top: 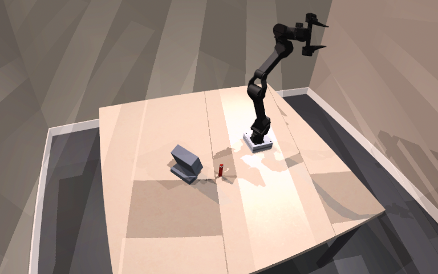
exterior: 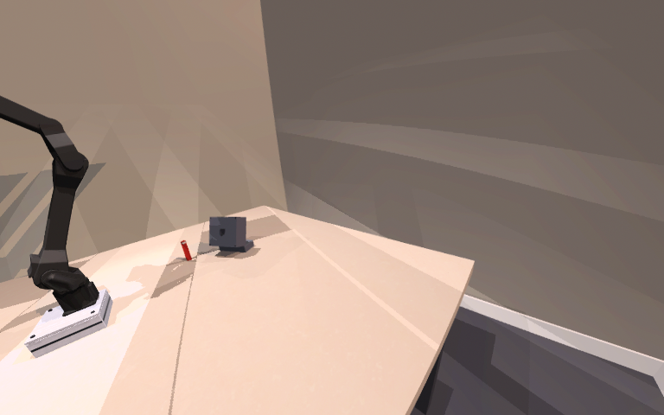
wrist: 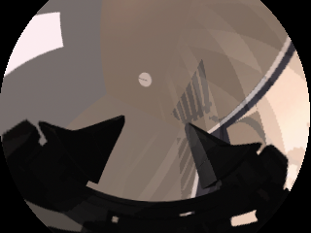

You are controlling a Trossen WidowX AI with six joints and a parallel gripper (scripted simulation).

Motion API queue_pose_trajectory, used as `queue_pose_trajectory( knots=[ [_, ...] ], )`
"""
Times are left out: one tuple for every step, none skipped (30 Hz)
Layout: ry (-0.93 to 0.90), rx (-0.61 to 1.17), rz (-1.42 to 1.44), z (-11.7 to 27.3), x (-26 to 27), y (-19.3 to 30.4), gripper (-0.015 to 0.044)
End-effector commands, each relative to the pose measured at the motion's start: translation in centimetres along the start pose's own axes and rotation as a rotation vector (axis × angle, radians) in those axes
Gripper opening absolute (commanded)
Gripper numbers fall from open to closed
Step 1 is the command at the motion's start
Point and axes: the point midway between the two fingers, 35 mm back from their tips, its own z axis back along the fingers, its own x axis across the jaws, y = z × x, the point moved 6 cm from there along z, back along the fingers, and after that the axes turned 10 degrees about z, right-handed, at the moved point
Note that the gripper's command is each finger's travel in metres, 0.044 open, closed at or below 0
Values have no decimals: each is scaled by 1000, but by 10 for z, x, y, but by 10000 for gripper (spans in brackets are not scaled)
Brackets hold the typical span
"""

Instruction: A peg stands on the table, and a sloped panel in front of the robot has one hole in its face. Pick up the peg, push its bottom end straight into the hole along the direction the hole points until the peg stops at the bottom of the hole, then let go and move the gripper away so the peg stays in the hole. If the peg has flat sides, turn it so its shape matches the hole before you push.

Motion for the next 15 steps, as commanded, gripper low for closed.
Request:
queue_pose_trajectory(
  knots=[
    [-2,2,0,0,0,0,426],
    [-7,8,-2,1,1,1,440],
    [-15,17,-4,2,2,3,440],
    [-25,28,-7,3,3,5,440],
    [-35,40,-10,4,4,7,440],
    [-45,51,-13,6,5,10,440],
    [-55,63,-12,7,6,12,440],
    [-65,76,-11,8,7,15,440],
    [-75,88,-9,10,8,17,440],
    [-86,100,-8,11,9,20,440],
    [-98,110,-8,13,10,21,440],
    [-111,120,-8,14,11,23,440],
    [-123,130,-8,16,12,24,440],
    [-136,141,-8,17,13,25,440],
    [-149,153,-5,19,15,27,440]
  ],
)
